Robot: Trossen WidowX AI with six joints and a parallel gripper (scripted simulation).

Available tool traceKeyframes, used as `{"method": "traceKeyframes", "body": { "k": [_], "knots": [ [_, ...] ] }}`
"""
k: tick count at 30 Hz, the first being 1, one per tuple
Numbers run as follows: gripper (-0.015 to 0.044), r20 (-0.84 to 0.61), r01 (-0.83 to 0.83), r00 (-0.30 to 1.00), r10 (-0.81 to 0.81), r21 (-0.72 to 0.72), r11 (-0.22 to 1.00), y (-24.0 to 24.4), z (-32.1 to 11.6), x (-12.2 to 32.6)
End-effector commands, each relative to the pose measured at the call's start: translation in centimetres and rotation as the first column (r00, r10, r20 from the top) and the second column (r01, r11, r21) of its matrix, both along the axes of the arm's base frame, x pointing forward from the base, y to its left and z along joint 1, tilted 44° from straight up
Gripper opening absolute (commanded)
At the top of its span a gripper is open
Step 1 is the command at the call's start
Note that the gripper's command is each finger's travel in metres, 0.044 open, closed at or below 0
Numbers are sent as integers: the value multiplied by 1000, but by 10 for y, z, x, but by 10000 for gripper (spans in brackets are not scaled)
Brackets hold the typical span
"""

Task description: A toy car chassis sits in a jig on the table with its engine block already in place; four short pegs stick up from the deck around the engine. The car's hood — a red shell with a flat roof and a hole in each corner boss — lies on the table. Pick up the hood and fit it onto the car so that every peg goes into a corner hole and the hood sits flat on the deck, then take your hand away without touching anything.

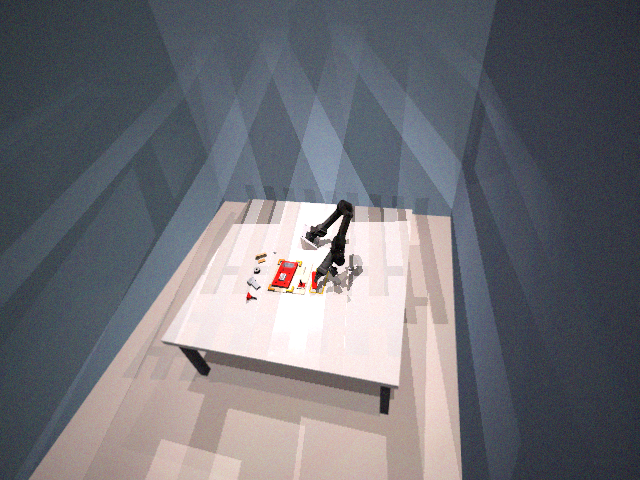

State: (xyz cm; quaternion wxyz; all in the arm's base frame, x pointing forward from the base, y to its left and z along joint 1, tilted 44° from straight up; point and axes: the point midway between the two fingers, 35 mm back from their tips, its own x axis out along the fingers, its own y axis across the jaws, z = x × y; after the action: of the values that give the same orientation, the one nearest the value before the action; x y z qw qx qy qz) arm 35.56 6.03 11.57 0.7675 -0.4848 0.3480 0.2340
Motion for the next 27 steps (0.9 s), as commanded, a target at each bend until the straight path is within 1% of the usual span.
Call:
{"method": "traceKeyframes", "body": {
  "k": [1, 6, 12, 17, 23, 27],
  "knots": [
    [0, 0, -90, 996, 90, -84, 992, 2, -2, 0],
    [0, -13, -210, 977, 212, -187, 960, 7, -5, -2],
    [0, -47, -349, 935, 353, -307, 885, 16, -11, -4],
    [0, -91, -461, 880, 467, -403, 790, 25, -17, -6],
    [0, -161, -576, 794, 586, -504, 643, 38, -24, -11],
    [0, -138, -545, 819, 556, -487, 682, 34, -21, -9]
  ]
}}
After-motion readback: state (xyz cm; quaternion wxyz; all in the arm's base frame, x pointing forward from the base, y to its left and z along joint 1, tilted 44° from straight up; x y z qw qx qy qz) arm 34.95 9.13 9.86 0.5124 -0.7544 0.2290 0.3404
